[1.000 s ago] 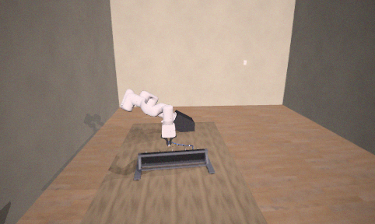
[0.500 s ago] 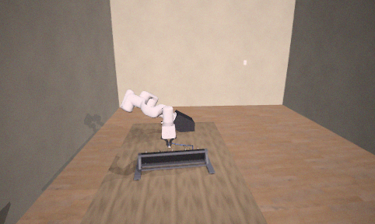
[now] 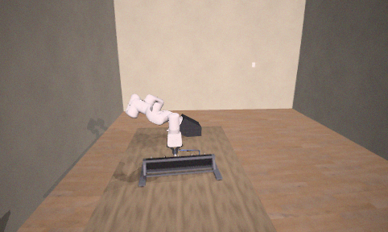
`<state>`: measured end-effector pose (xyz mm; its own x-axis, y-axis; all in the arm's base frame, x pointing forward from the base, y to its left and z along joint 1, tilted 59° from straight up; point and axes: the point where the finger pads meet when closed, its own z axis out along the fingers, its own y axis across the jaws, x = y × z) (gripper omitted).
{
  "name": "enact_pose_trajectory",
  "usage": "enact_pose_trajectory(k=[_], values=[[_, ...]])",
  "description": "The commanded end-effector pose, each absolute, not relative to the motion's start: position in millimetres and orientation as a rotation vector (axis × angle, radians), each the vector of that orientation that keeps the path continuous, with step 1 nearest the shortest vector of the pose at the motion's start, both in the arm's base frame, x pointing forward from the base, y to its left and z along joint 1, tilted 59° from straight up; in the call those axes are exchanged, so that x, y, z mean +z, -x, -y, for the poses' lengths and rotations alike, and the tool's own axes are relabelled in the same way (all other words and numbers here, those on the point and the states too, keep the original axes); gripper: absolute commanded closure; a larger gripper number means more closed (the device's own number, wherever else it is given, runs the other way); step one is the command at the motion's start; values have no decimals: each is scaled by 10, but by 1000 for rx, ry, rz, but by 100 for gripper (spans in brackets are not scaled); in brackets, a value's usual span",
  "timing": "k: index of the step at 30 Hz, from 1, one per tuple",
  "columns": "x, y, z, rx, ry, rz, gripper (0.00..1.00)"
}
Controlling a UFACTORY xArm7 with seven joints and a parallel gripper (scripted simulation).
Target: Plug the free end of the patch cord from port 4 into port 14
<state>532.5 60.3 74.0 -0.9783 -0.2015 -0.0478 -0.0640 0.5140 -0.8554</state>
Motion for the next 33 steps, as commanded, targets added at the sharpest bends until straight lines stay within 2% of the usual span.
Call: enact_pose_trajectory(k=[1, 33], values=[[736, -5358, -622, -1458, 235, -2607, 100], [712, -5422, -593, -1458, 235, -2607, 100]])
